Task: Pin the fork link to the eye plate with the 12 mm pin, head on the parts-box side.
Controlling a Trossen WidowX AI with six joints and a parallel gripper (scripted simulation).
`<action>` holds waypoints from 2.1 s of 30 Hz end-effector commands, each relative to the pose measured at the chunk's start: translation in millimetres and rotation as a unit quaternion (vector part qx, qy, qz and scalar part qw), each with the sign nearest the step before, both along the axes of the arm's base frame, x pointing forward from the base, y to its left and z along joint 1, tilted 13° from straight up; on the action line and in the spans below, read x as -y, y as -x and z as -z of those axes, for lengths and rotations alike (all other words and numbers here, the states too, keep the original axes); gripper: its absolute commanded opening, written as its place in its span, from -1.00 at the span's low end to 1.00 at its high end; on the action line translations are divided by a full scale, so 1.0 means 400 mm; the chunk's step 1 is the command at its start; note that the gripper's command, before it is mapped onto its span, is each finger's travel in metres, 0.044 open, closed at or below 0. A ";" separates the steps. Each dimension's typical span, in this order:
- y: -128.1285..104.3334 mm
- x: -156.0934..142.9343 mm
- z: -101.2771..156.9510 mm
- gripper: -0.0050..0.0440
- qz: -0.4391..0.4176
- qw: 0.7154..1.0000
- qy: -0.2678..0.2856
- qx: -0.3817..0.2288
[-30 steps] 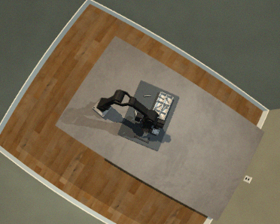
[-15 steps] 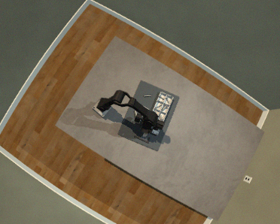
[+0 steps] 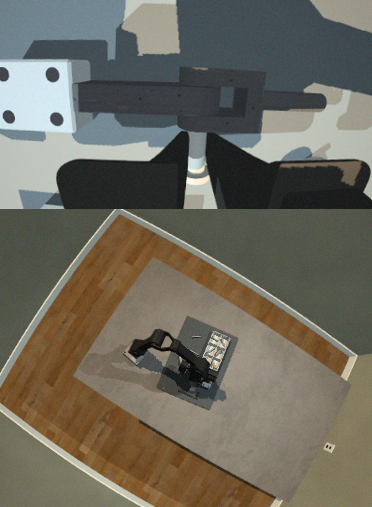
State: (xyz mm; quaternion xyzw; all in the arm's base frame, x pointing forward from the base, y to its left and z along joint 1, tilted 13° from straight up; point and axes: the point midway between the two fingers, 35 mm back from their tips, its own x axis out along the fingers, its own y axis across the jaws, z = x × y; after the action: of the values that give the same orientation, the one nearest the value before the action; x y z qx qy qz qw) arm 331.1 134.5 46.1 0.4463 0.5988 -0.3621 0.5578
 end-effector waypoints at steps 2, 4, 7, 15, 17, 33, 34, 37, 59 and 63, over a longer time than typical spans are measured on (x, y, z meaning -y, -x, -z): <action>0.000 0.004 -0.003 -1.00 0.000 1.000 -0.001 0.002; 0.000 0.004 -0.003 -1.00 0.000 1.000 -0.001 0.002; 0.000 0.004 -0.003 -1.00 0.000 1.000 -0.001 0.002; 0.000 0.003 -0.003 -1.00 0.000 1.000 -0.001 0.002; 0.000 0.003 -0.003 -1.00 0.000 1.000 -0.001 0.002; 0.000 0.003 -0.003 -1.00 0.000 1.000 -0.001 0.002; 0.000 0.003 -0.003 -1.00 0.000 1.000 -0.001 0.002; -0.001 0.003 -0.004 -0.22 0.000 1.000 -0.001 0.003; 0.000 0.003 -0.005 -0.22 0.000 1.000 -0.001 0.003; 0.000 0.003 -0.005 -0.22 0.000 1.000 -0.001 0.003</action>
State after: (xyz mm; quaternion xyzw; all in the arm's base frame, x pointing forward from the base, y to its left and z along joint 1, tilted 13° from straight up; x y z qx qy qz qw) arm 331.3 134.3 46.1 0.4467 0.5985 -0.3622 0.5578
